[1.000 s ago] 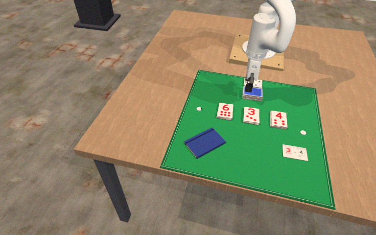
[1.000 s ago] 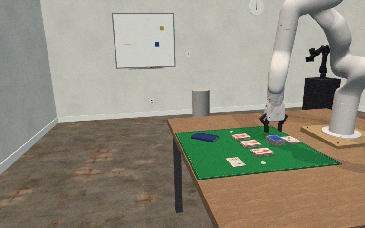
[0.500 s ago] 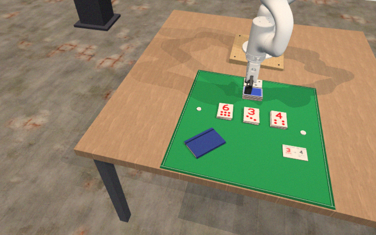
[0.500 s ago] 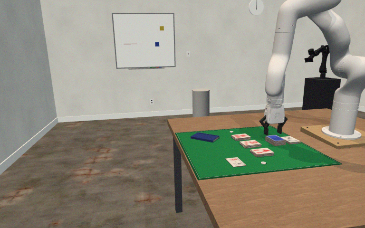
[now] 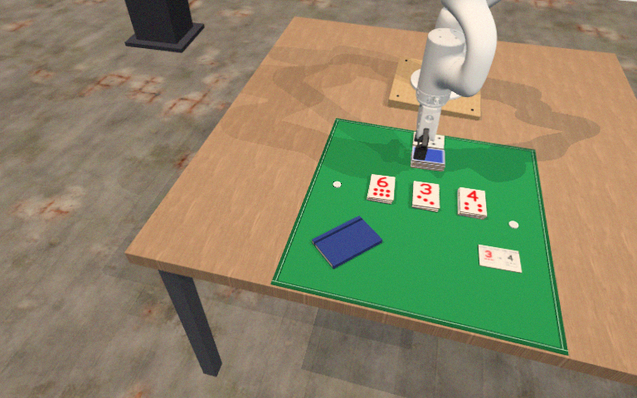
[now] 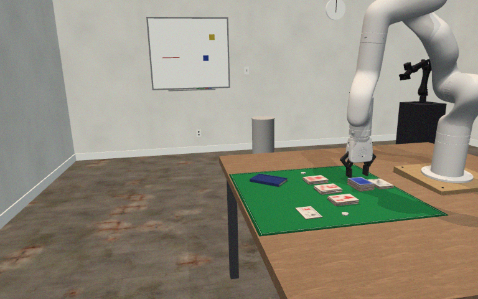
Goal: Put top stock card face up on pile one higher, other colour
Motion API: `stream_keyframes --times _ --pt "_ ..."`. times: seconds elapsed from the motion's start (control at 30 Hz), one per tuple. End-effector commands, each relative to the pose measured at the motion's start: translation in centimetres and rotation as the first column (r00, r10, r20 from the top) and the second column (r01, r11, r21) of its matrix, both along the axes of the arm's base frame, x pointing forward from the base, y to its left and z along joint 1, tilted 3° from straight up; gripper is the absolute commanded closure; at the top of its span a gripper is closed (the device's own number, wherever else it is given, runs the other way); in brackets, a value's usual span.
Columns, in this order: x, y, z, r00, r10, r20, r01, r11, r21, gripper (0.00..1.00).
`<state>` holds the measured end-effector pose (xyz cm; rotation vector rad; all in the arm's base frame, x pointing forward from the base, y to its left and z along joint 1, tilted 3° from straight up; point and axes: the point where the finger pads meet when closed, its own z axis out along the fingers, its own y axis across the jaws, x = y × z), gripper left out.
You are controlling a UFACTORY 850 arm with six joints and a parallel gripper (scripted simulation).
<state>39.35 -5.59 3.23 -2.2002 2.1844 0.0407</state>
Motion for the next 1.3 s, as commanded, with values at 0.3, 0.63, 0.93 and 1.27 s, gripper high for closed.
stream_keyframes --times 0.3,0.63,0.93,1.27 --pt "0.08 -0.02 0.05 1.000 0.000 0.002 0.000 1.000 0.000 0.28" --pt "0.08 -0.02 0.05 1.000 0.000 0.002 0.000 1.000 0.000 0.28" --pt "0.08 -0.02 0.05 1.000 0.000 0.002 0.000 1.000 0.000 0.14" --pt "0.08 -0.02 0.05 1.000 0.000 0.002 0.000 1.000 0.000 0.14"
